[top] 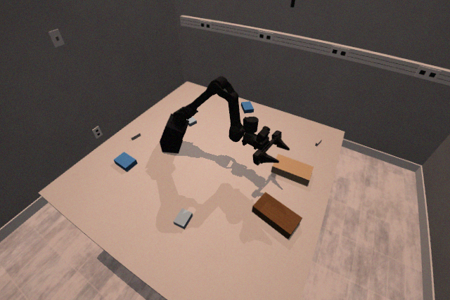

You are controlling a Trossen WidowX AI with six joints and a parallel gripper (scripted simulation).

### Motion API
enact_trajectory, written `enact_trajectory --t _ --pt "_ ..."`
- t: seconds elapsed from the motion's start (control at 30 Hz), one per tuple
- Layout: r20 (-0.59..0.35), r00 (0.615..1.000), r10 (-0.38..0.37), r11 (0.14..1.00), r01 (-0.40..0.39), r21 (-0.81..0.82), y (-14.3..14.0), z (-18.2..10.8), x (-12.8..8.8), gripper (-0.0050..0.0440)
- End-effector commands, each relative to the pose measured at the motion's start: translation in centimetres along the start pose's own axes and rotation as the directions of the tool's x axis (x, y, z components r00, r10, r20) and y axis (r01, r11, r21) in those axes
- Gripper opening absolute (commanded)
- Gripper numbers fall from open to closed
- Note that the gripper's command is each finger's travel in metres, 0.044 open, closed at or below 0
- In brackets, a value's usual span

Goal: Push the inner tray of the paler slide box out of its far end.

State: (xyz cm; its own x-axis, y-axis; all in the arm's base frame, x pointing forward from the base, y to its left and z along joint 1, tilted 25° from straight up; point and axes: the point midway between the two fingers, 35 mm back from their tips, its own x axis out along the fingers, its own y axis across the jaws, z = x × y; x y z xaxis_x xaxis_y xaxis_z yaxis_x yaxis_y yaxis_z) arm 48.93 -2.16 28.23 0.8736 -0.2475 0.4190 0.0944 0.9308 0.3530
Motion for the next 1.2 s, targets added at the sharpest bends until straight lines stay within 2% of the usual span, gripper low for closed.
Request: enact_trajectory --t 0.0,0.53,0.6,0.7,0.73,0.83,1.0,1.03,1.1,1.17 --pt "0.022 1.0 0.006 1.0 -0.006 0.007 0.3 1.0 0.2 0.04" --pt "0.022 1.0 0.006 1.0 -0.006 0.007 0.3 1.0 0.2 0.04" --pt "-0.004 1.0 0.014 1.0 -0.014 0.003 1.1 0.7 -0.4 0.0352" --pt "-0.15 0.987 0.049 0.999 -0.052 -0.014 3.7 -2.4 -3.2 0.028" --pt "-0.225 0.972 0.069 0.997 -0.076 -0.024 5.0 -4.0 -4.9 0.0256" --pt "-0.358 0.928 0.106 0.991 -0.13 -0.045 7.1 -6.6 -8.4 0.0184" --pt "-0.553 0.819 0.155 0.968 -0.237 -0.078 9.6 -10.2 -15.0 0.0064" --pt "-0.573 0.804 0.16 0.965 -0.249 -0.08 9.8 -10.6 -15.8 0.004" --pt "-0.573 0.804 0.16 0.965 -0.249 -0.08 9.8 -10.6 -15.8 0.004" --pt "-0.584 0.795 0.162 0.964 -0.255 -0.08 9.9 -10.8 -16.3 0.0"
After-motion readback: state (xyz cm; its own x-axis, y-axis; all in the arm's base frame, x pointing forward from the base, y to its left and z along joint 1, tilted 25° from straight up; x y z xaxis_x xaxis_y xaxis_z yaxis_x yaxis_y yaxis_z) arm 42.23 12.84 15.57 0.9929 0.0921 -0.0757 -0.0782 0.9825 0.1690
